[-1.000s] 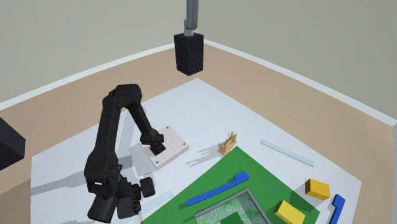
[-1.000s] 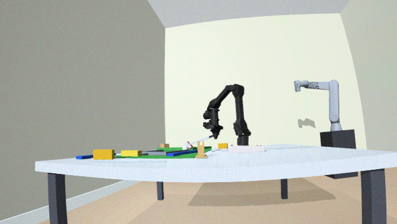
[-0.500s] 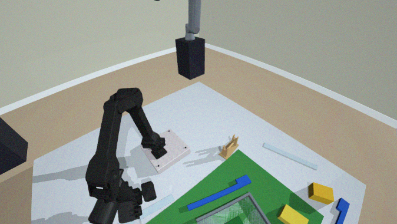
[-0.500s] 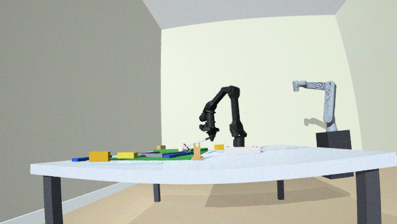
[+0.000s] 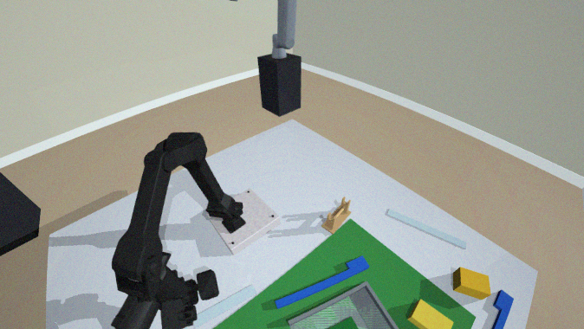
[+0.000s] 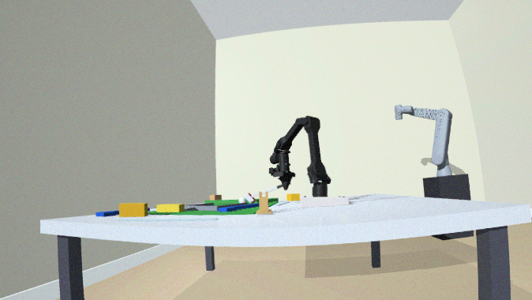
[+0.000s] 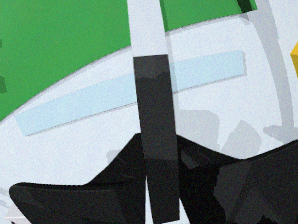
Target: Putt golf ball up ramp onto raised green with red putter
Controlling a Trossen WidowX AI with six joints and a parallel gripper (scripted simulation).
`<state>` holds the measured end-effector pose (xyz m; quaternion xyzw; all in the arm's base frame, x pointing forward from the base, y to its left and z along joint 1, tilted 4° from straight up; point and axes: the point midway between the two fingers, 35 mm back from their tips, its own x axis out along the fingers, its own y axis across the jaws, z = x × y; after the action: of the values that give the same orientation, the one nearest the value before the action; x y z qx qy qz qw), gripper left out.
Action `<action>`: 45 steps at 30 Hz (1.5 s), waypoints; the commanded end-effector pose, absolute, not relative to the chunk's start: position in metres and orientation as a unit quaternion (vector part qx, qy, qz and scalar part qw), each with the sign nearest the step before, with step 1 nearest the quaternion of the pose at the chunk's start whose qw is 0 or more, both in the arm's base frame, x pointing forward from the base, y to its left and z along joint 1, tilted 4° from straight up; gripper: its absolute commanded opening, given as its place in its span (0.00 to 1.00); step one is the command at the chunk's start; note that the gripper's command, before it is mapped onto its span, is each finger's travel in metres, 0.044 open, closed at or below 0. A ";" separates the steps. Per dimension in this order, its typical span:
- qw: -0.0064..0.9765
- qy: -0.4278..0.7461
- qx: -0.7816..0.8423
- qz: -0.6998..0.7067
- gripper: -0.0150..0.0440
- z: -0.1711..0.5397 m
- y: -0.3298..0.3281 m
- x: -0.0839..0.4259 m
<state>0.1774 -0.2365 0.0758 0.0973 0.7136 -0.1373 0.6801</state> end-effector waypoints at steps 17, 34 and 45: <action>0.683 0.711 0.099 -0.132 0.25 0.073 -0.108 0.223; 0.680 0.715 0.099 -0.130 0.25 0.119 -0.106 0.224; 0.680 0.715 0.099 -0.130 0.25 0.119 -0.106 0.224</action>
<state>0.2241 -0.1059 0.1186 0.0992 0.7156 -0.1303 0.6791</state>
